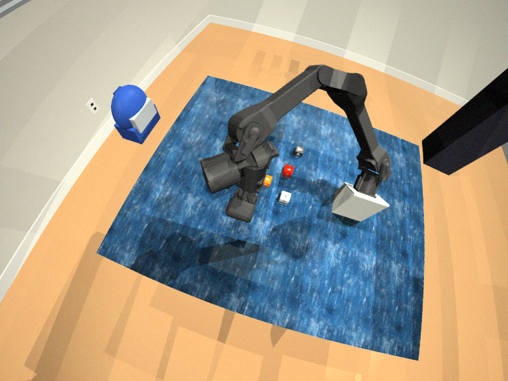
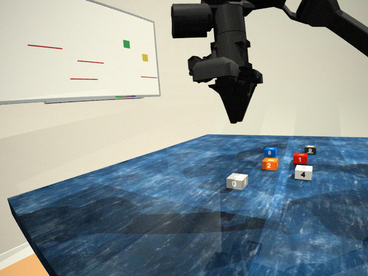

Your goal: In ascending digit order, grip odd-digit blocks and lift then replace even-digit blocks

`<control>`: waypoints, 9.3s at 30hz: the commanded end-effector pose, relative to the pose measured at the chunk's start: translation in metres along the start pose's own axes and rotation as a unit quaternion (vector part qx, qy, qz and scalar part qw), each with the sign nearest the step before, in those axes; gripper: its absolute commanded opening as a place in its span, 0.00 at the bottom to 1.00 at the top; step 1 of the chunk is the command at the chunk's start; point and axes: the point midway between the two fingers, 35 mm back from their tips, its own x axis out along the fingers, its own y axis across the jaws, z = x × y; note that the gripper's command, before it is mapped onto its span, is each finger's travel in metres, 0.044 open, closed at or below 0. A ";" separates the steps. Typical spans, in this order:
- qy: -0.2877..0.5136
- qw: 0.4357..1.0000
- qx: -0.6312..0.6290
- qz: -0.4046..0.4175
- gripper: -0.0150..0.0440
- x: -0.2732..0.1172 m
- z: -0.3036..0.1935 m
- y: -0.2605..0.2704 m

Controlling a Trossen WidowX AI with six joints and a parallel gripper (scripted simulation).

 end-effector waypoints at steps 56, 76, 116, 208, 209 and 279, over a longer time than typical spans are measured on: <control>0.004 1.000 -0.001 -0.006 0.93 0.109 -0.101 -0.200; 0.003 1.000 -0.002 -0.007 0.46 0.117 -0.102 -0.201; 0.003 1.000 -0.002 -0.007 0.68 0.117 -0.102 -0.201; 0.002 1.000 0.000 -0.005 0.89 0.118 -0.036 -0.119; 0.002 1.000 0.000 -0.005 0.84 0.118 -0.036 -0.119; 0.002 1.000 0.000 -0.005 0.46 0.102 -0.036 -0.118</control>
